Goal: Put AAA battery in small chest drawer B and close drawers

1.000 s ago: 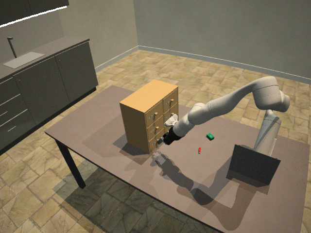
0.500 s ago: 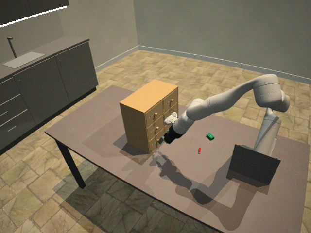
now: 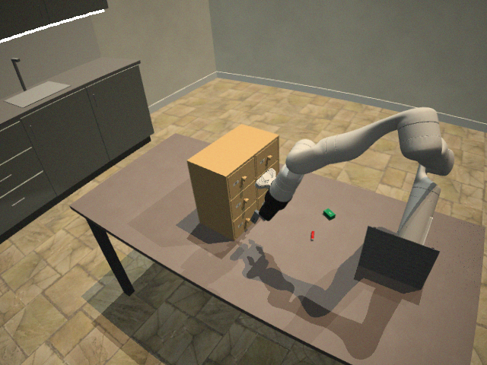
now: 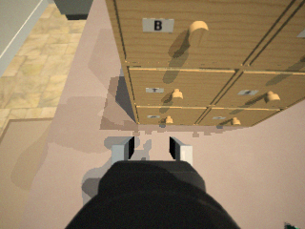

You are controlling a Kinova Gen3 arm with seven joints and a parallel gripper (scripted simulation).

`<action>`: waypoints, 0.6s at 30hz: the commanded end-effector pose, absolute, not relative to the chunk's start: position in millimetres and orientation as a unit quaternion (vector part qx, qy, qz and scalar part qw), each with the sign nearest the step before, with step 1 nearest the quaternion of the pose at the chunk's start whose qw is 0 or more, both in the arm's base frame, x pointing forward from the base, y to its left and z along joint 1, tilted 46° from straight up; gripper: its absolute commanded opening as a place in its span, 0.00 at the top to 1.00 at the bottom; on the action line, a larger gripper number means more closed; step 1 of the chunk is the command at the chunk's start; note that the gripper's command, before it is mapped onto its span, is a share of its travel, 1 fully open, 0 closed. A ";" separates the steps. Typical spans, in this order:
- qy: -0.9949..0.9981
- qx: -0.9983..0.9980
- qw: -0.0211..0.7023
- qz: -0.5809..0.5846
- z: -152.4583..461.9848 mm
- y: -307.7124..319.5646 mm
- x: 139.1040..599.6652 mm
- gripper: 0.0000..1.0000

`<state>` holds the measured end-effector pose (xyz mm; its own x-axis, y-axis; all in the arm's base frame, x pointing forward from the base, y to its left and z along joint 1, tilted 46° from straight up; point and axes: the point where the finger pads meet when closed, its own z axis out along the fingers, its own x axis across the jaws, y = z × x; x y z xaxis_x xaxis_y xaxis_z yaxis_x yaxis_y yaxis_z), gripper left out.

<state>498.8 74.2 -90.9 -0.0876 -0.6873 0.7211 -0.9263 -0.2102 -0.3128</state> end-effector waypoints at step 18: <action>-0.657 0.638 0.216 0.339 -63.6 105.5 478.0 0.00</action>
<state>475.9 101.6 -70.1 -0.0849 -0.6898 0.7190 -0.9812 -0.0675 -0.1806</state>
